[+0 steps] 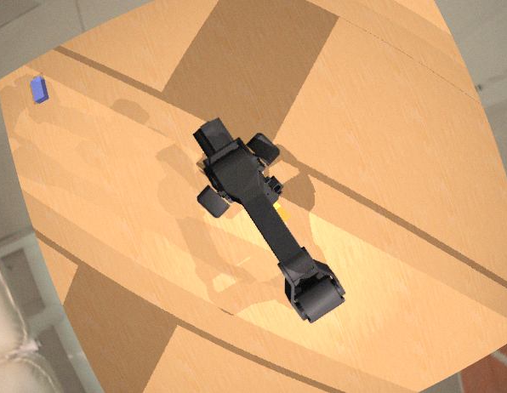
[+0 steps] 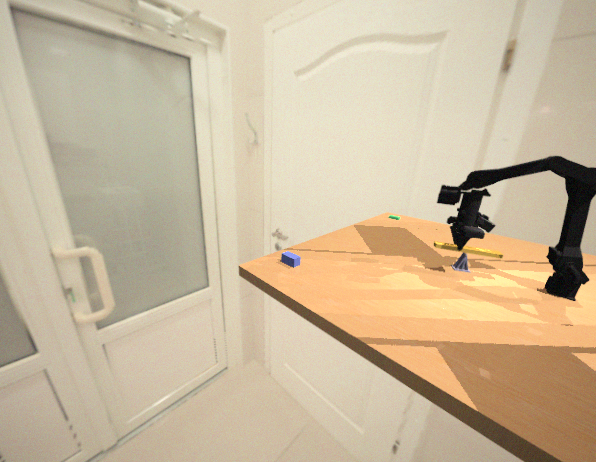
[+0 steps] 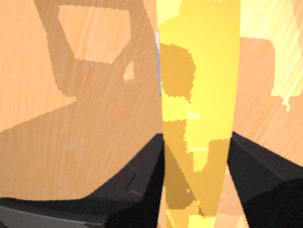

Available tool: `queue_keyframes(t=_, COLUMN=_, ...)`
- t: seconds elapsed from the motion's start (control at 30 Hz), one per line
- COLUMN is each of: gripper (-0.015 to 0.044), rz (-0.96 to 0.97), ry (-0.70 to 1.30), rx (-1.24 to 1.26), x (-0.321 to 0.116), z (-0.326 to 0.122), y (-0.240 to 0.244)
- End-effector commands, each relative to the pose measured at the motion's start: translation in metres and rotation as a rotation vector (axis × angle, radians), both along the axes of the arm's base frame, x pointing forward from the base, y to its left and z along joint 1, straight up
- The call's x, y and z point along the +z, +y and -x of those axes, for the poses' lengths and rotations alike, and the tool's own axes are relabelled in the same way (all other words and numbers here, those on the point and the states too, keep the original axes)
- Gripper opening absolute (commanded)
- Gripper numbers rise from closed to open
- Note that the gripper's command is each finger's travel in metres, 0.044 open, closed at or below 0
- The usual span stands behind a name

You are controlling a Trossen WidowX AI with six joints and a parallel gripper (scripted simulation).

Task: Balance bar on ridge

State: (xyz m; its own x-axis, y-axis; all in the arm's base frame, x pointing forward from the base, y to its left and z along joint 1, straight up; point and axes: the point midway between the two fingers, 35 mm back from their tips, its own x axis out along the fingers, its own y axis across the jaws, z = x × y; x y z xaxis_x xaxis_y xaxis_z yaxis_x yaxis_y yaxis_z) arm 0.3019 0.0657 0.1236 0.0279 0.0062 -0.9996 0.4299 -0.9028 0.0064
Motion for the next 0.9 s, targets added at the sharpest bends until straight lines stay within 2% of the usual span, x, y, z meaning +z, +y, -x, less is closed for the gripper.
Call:
queue_keyframes(t=0.0, gripper=0.0, rz=0.0, ry=-0.002, rx=0.003, x=-0.0005, z=-0.0004, y=-0.0001)
queue_keyframes(t=0.87, gripper=0.0, rz=0.0, ry=-0.002, rx=0.003, x=-0.0028, z=-0.0004, y=-0.0001)
